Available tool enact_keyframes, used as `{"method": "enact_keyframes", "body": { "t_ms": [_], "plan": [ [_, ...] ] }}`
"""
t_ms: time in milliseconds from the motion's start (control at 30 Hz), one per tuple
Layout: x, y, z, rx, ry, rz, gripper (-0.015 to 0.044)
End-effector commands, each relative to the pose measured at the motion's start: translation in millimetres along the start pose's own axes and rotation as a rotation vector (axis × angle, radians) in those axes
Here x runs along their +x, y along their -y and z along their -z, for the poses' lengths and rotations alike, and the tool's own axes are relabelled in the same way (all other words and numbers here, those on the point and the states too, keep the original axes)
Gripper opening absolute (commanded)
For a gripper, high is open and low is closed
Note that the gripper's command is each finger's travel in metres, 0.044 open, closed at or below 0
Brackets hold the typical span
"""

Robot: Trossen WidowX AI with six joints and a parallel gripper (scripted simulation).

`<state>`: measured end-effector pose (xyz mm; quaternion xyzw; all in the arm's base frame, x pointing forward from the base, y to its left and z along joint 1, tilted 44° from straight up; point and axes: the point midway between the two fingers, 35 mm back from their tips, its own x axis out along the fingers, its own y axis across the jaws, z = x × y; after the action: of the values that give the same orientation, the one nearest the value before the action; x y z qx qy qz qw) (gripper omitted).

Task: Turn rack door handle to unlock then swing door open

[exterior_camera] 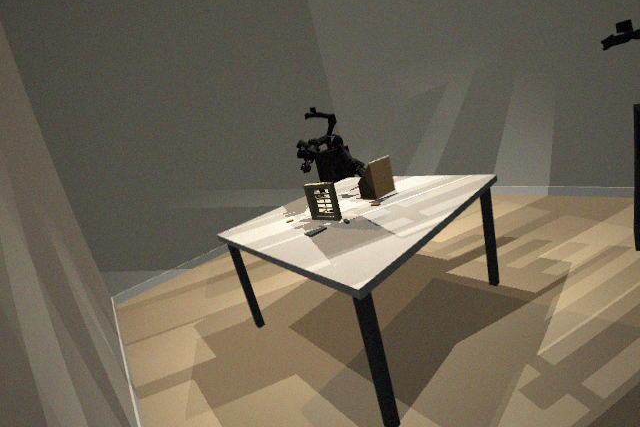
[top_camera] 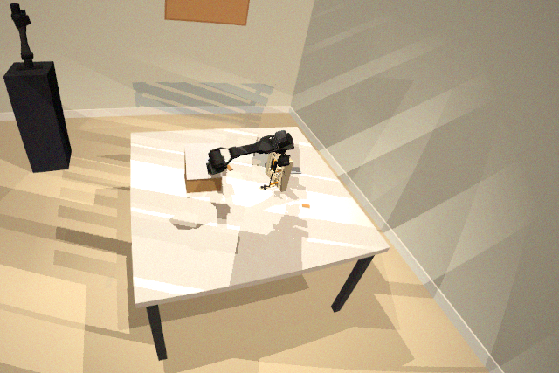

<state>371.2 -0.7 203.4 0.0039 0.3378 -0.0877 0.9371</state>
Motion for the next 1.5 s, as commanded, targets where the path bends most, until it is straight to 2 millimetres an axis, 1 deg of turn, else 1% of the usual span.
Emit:
{"method": "enact_keyframes", "body": {
  "t_ms": [0, 367, 800, 1067, 1300, 1467],
  "plan": [
    [8, -2, 7, -0.011, -0.088, 0.042, 0.0284],
    [25, -5, 35, -0.100, -0.348, 0.169, 0.0284],
    [32, -6, 61, -0.260, -0.618, 0.337, 0.0284],
    [31, -6, 71, -0.387, -0.762, 0.446, 0.0284],
    [30, -7, 75, -0.515, -0.872, 0.540, 0.0284],
    [29, -7, 75, -0.544, -0.894, 0.560, 0.0284]
  ]
}}
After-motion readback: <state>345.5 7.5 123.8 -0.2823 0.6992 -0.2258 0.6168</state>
